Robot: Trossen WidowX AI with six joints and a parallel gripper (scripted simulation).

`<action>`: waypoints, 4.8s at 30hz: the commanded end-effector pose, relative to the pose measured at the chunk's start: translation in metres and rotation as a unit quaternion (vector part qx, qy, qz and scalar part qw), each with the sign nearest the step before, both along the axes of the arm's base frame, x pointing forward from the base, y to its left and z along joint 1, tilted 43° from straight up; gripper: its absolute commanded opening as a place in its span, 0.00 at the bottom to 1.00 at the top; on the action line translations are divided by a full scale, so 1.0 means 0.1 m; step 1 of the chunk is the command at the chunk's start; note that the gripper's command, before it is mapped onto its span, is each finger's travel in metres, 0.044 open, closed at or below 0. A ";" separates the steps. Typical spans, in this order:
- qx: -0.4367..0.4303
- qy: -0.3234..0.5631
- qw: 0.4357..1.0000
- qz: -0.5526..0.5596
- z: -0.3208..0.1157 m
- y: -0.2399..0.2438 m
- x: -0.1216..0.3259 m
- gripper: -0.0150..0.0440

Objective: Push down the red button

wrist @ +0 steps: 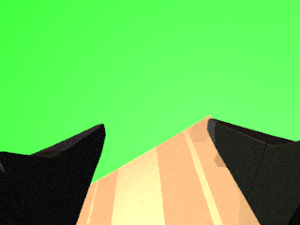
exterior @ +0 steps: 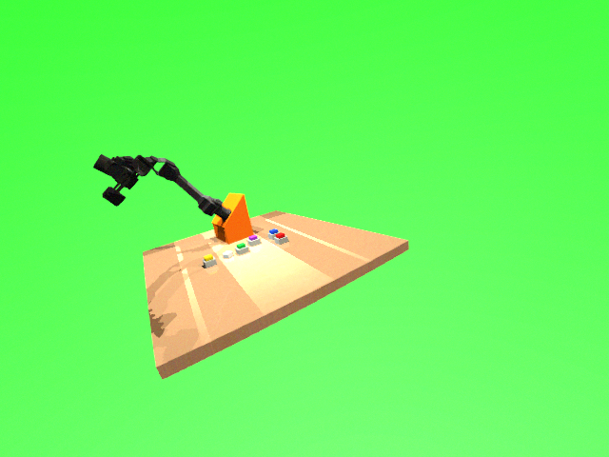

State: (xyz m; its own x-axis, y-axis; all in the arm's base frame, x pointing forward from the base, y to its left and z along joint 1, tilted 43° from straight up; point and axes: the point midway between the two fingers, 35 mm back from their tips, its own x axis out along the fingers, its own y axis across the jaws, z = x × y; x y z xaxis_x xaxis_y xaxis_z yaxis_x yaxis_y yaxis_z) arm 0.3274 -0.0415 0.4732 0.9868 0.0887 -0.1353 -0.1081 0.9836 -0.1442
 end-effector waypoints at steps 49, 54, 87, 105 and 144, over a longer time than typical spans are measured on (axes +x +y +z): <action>-0.287 0.534 0.752 -0.259 -5.31 2.17 -0.57 0.93; -0.288 0.534 0.752 -0.259 -5.67 1.86 -0.48 0.75; -0.288 0.533 0.752 -0.260 -5.88 1.66 -0.43 0.29; -0.289 0.533 0.751 -0.260 -6.01 1.54 -0.41 0.29; -0.286 0.536 0.751 -0.257 -5.73 2.53 -1.12 0.78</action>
State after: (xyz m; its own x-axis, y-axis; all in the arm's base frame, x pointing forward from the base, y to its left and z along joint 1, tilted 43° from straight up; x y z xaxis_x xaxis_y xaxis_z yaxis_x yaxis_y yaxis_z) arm 0.2286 0.2036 -0.1003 0.1832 -0.6300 -0.7547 -0.1044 0.7509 -0.6522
